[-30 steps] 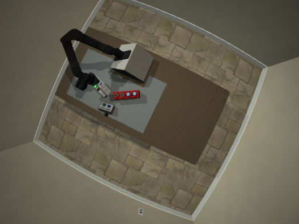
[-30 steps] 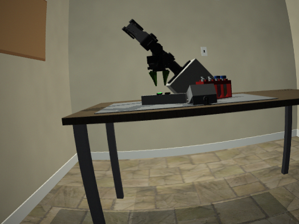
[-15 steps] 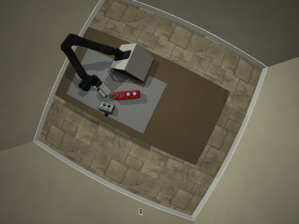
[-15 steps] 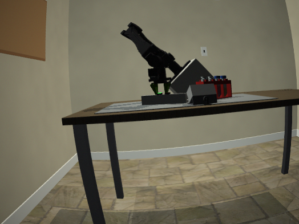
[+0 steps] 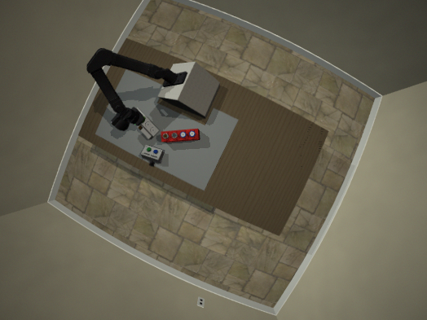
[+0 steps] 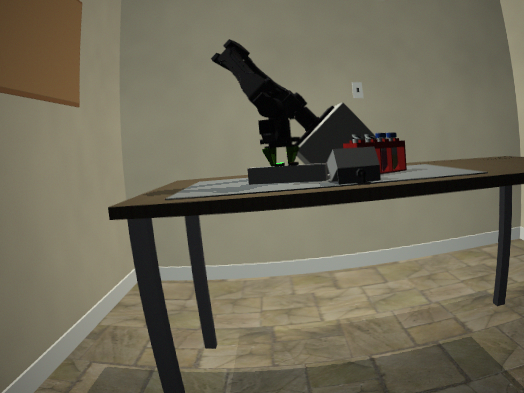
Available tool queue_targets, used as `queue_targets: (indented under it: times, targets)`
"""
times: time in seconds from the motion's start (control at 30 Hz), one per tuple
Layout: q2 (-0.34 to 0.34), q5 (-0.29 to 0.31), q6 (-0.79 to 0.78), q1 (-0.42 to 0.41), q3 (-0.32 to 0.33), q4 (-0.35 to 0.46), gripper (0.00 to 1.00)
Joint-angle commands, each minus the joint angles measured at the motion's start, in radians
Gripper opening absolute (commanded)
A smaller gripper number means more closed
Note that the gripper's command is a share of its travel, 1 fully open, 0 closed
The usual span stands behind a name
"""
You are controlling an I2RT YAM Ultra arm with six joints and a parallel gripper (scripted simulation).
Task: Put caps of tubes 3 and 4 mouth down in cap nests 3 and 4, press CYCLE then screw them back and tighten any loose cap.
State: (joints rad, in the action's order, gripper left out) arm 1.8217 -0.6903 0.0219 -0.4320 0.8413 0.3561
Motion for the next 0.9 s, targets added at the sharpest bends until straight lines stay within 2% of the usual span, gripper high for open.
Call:
queue_targets:
  times: [0.0,0.87]
  targets:
    - [-0.004,0.0,-0.009,0.003,0.001,-0.01,0.47]
    - [0.01,0.005,-0.031,-0.014,-0.01,-0.048,0.47]
